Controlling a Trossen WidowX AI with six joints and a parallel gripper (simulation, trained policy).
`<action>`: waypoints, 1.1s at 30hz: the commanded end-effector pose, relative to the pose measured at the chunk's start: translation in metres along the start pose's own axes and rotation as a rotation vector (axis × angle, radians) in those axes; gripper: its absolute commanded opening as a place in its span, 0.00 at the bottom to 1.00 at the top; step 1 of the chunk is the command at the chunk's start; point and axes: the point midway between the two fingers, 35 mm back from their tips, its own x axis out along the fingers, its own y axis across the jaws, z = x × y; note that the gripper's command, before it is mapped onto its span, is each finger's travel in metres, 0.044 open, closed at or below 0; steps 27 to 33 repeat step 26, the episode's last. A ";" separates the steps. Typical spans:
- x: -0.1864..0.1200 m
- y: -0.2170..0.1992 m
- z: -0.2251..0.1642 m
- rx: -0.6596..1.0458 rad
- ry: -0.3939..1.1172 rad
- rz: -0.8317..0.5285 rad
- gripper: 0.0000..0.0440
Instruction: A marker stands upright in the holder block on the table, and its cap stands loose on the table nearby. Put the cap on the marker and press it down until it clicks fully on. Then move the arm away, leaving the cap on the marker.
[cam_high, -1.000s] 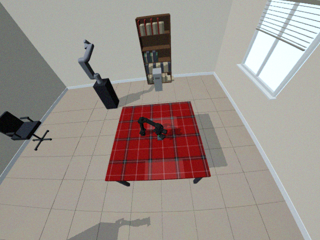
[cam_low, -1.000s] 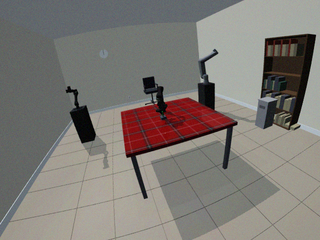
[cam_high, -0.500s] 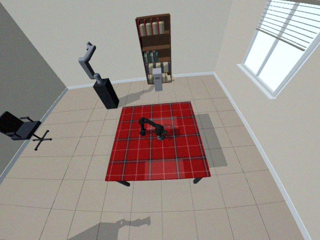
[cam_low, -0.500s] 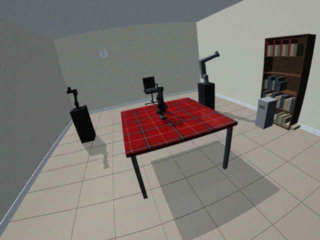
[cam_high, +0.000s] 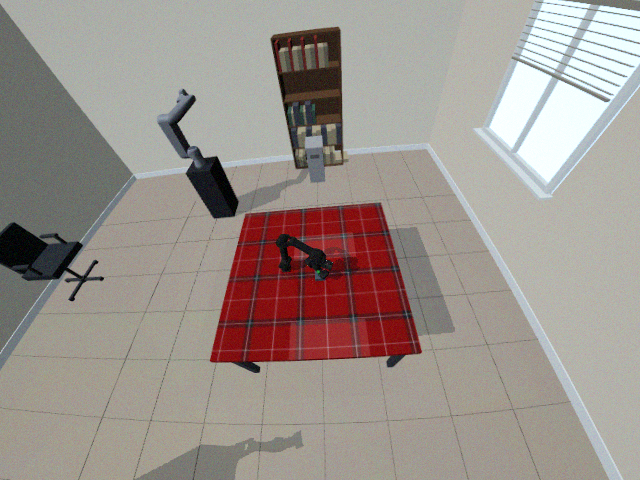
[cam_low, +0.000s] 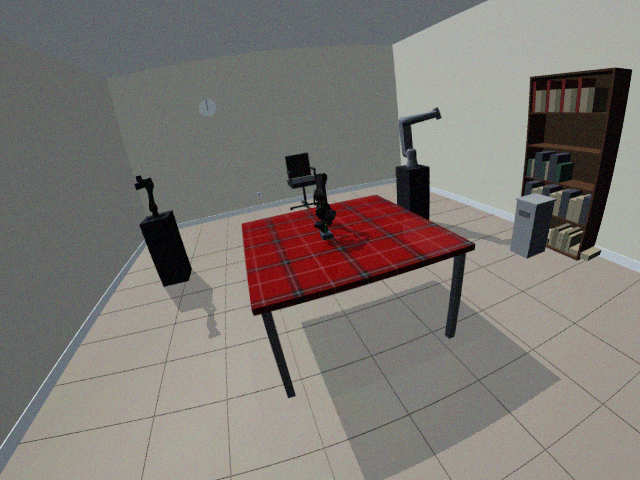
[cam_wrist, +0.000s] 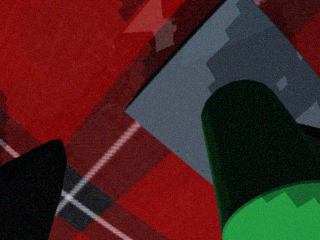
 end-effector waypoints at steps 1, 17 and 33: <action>-0.005 -0.001 0.003 -0.007 -0.025 -0.030 1.00; -0.052 -0.004 0.009 -0.045 -0.089 -0.144 1.00; -0.064 0.001 0.006 -0.073 -0.105 -0.168 0.73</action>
